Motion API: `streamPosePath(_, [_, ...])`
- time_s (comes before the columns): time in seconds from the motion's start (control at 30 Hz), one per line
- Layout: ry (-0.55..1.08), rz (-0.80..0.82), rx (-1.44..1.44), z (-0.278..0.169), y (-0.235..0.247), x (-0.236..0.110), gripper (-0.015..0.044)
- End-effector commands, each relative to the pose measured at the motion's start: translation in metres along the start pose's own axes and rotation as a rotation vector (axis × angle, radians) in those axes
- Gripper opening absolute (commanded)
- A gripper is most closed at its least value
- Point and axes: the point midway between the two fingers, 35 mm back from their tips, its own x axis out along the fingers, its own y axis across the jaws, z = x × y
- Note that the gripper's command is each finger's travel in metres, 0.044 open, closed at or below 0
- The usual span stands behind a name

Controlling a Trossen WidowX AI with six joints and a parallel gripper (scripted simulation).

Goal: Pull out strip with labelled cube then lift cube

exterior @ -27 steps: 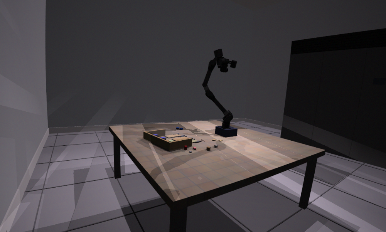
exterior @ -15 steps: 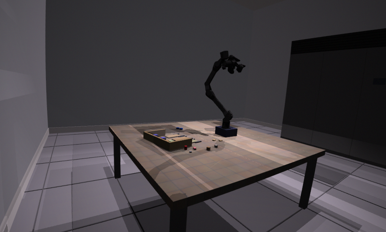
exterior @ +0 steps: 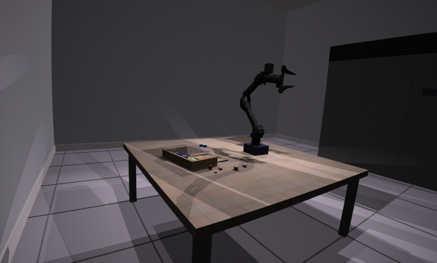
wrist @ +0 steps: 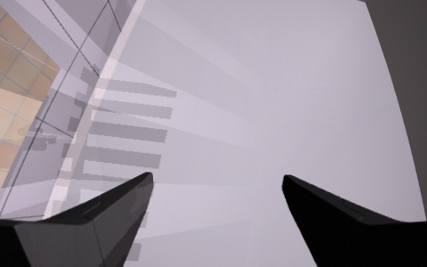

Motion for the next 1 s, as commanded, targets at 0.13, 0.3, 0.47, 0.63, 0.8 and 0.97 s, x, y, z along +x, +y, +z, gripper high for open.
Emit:
streamPosePath(0.13, [0.472, 0.084, 0.416, -0.113, 0.075, -0.002, 0.04])
streamPosePath(0.3, [0.759, 0.056, 0.611, -0.169, 0.119, -0.037, 0.04])
streamPosePath(0.47, [1.014, -0.018, 0.805, -0.209, 0.16, -0.081, 0.04])
streamPosePath(0.63, [1.304, -0.175, 1.037, -0.239, 0.21, -0.146, 0.04])
streamPosePath(0.8, [1.577, -0.399, 1.231, -0.246, 0.256, -0.216, 0.04])
streamPosePath(0.97, [1.827, -0.692, 1.378, -0.231, 0.299, -0.287, 0.04])
